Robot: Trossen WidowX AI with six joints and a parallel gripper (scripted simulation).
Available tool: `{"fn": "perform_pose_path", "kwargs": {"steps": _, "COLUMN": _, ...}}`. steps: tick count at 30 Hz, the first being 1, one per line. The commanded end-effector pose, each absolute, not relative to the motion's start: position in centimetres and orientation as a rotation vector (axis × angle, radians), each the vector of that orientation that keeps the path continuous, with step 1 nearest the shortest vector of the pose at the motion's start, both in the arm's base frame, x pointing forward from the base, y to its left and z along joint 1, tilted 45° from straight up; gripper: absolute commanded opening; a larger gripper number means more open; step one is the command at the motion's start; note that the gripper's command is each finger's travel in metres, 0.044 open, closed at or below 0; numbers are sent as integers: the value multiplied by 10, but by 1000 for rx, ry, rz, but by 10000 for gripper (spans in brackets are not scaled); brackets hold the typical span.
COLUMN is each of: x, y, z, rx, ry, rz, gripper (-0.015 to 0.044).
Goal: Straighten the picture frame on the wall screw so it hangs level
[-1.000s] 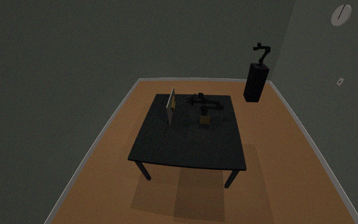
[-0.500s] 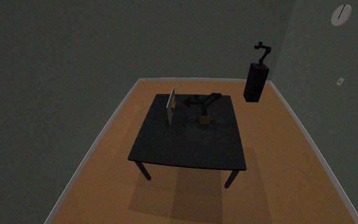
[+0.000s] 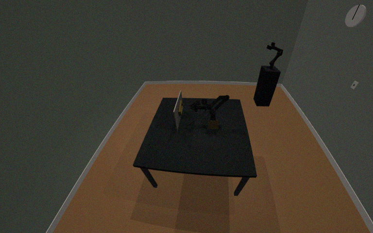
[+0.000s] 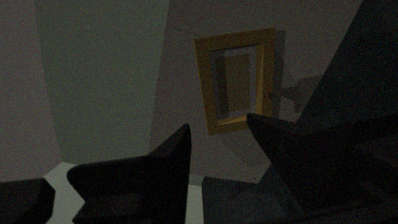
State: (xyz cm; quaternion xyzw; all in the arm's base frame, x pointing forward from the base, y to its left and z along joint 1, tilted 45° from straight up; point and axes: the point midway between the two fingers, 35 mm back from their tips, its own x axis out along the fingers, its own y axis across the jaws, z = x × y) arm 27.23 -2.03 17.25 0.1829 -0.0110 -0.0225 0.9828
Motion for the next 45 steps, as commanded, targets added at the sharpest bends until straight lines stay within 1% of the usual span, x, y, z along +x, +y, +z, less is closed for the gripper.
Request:
{"fn": "perform_pose_path", "kwargs": {"steps": 1, "x": 285, "y": -21, "z": 178, "rx": 373, "ry": -26, "rz": -48, "gripper": 260}}
{"fn": "perform_pose_path", "kwargs": {"steps": 12, "x": 347, "y": -24, "z": 174, "rx": 373, "ry": -30, "rz": -47, "gripper": 260}}
{"fn": "perform_pose_path", "kwargs": {"steps": 29, "x": 349, "y": -25, "z": 173, "rx": 373, "ry": -30, "rz": -47, "gripper": 260}}
{"fn": "perform_pose_path", "kwargs": {"steps": 45, "x": 372, "y": -26, "z": 175, "rx": 373, "ry": -31, "rz": -47, "gripper": 260}}
